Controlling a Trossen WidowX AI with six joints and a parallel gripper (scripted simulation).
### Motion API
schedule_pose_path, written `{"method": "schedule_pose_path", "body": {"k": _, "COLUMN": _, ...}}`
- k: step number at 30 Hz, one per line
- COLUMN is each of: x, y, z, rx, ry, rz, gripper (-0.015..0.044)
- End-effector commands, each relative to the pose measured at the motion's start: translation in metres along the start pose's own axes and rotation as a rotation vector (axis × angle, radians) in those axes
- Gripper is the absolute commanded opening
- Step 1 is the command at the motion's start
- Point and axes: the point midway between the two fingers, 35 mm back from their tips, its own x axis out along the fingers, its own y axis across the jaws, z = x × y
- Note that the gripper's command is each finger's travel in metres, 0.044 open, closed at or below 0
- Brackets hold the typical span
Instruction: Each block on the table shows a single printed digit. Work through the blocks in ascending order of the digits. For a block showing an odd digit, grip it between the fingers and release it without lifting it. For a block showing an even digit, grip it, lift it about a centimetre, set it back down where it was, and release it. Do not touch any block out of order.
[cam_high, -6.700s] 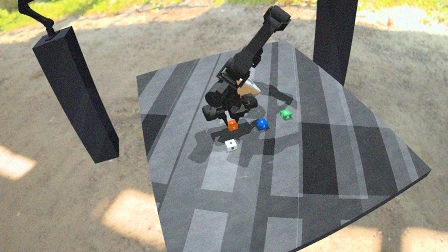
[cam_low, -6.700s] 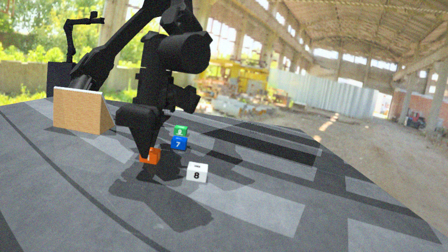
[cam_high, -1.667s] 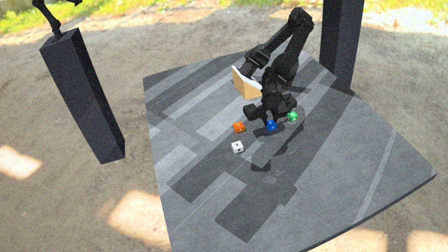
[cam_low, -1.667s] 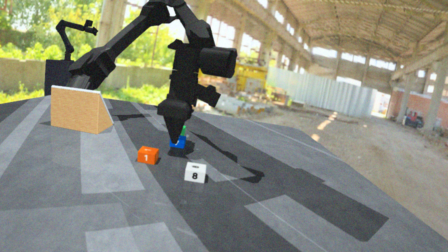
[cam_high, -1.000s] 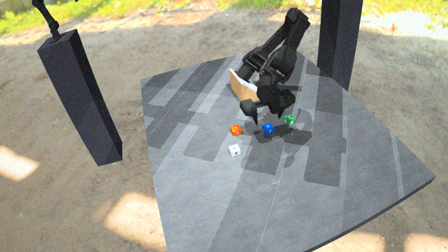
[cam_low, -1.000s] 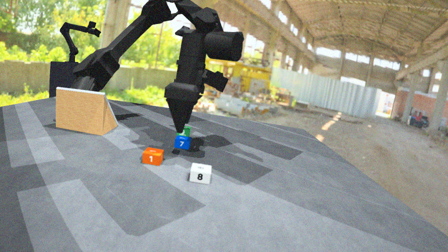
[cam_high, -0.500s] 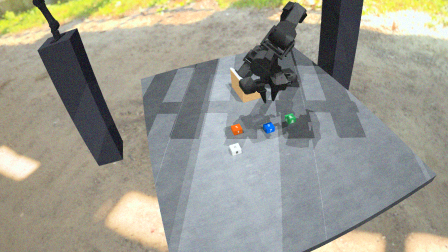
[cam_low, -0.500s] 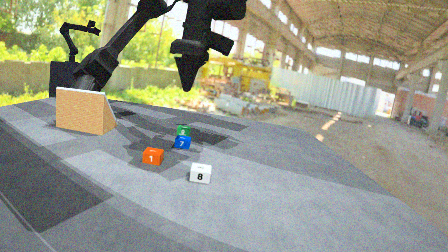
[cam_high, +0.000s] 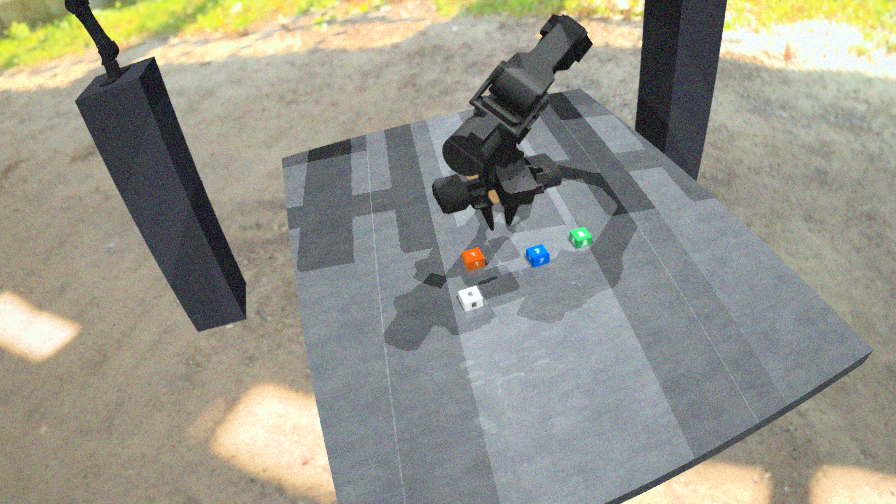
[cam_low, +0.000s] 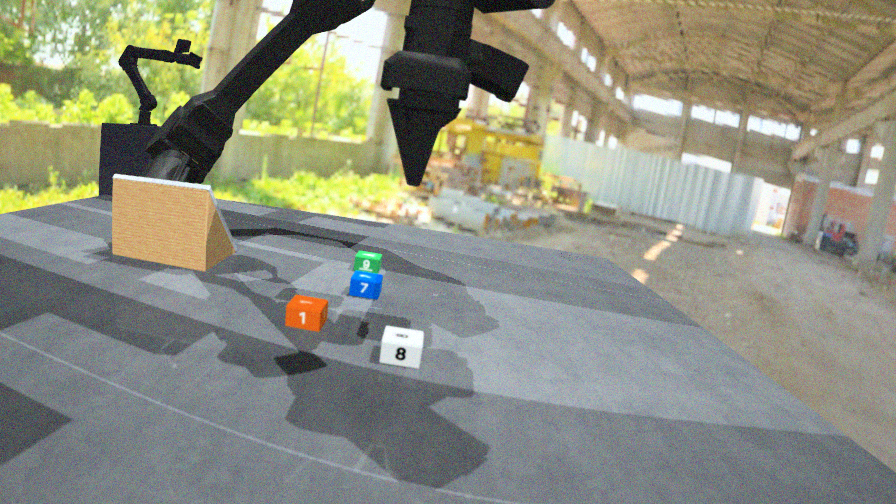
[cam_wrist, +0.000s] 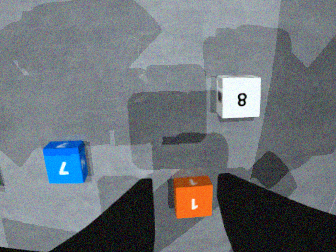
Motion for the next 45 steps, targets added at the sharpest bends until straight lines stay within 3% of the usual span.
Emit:
{"method": "schedule_pose_path", "body": {"k": 1, "x": 0.006, "y": -0.047, "z": 0.008, "rx": -0.001, "ry": 0.007, "rz": 0.002, "gripper": 0.0120}}
{"method": "schedule_pose_path", "body": {"k": 7, "x": 0.009, "y": -0.066, "z": 0.010, "rx": -0.001, "ry": 0.006, "rz": 0.001, "gripper": 0.0120}}
{"method": "schedule_pose_path", "body": {"k": 9, "x": 0.018, "y": -0.066, "z": 0.011, "rx": -0.001, "ry": 0.006, "rz": 0.001, "gripper": 0.0172}}
{"method": "schedule_pose_path", "body": {"k": 14, "x": 0.082, "y": -0.065, "z": 0.011, "rx": -0.002, "ry": 0.005, "rz": 0.004, "gripper": 0.0304}}
{"method": "schedule_pose_path", "body": {"k": 18, "x": 0.090, "y": -0.065, "z": 0.010, "rx": -0.002, "ry": 0.005, "rz": 0.005, "gripper": 0.0400}}
{"method": "schedule_pose_path", "body": {"k": 44, "x": 0.127, "y": -0.064, "z": 0.010, "rx": -0.003, "ry": 0.005, "rz": 0.006, "gripper": 0.0400}}
{"method": "schedule_pose_path", "body": {"k": 45, "x": 0.127, "y": -0.064, "z": 0.010, "rx": -0.003, "ry": 0.005, "rz": 0.006, "gripper": 0.0374}}
